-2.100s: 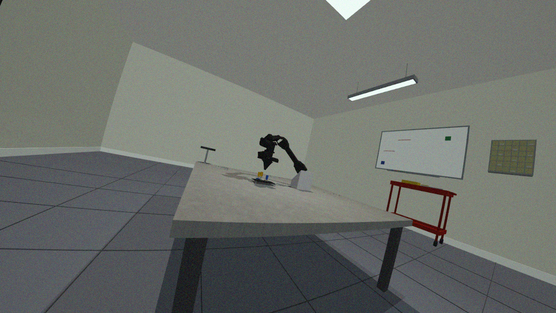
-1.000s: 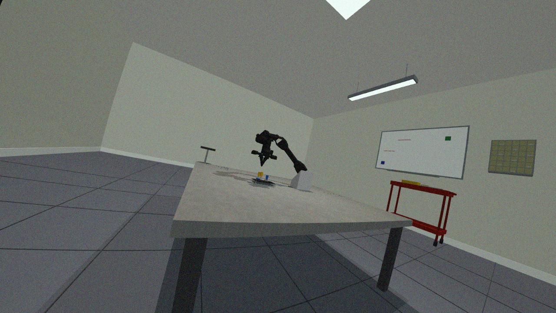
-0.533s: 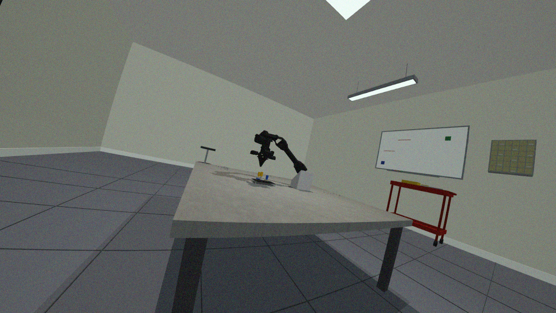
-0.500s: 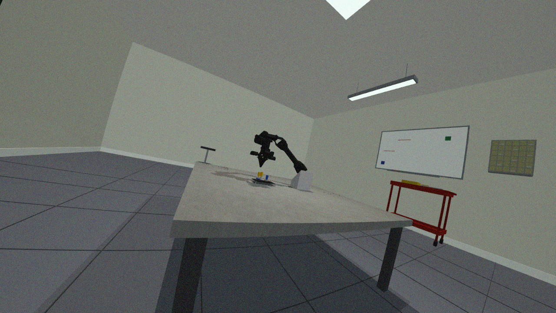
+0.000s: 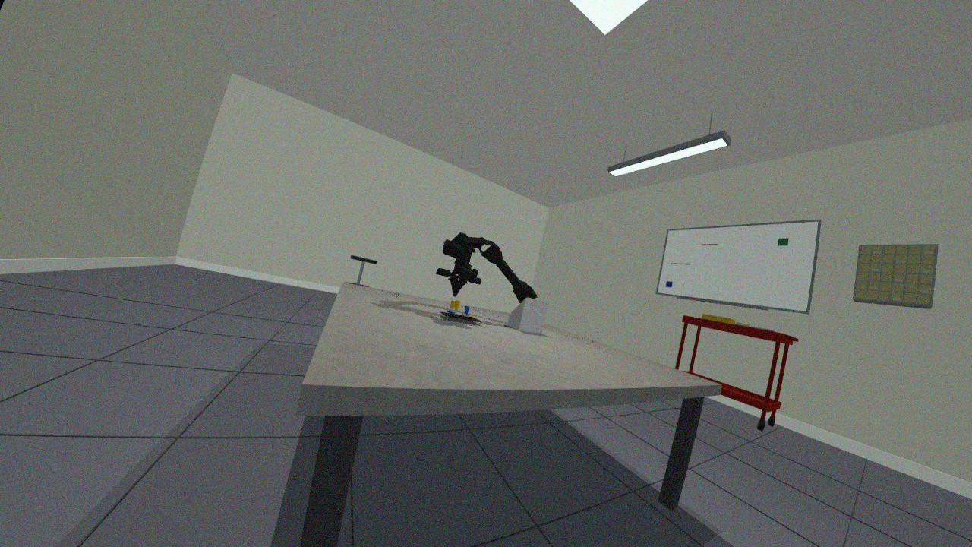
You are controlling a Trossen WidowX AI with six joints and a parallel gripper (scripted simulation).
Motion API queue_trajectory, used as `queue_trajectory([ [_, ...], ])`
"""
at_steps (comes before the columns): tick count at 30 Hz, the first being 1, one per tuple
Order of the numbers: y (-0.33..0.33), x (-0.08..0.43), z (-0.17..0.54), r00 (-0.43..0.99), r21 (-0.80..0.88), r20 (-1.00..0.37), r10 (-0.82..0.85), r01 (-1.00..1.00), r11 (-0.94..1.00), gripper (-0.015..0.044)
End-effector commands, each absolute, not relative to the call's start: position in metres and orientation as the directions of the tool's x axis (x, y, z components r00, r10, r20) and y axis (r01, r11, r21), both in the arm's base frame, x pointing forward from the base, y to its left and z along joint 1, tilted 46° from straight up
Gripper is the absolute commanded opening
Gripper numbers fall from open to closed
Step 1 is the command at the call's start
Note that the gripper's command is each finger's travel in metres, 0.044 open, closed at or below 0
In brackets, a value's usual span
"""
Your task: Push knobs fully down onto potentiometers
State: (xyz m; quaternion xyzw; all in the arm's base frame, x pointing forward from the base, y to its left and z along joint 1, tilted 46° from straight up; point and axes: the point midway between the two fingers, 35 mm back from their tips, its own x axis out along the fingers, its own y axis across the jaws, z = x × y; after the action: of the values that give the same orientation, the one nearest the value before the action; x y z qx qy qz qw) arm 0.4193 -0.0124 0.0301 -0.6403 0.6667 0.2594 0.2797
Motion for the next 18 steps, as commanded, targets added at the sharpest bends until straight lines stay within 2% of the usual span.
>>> queue_trajectory([
  [1,-0.0205,0.4173,0.0245,-0.031,-0.004,-0.701,-0.712,-0.999,0.048,0.0000],
  [18,-0.0231,0.4170,0.0221,-0.031,-0.004,-0.701,-0.713,-0.999,0.048,0.0000],
])
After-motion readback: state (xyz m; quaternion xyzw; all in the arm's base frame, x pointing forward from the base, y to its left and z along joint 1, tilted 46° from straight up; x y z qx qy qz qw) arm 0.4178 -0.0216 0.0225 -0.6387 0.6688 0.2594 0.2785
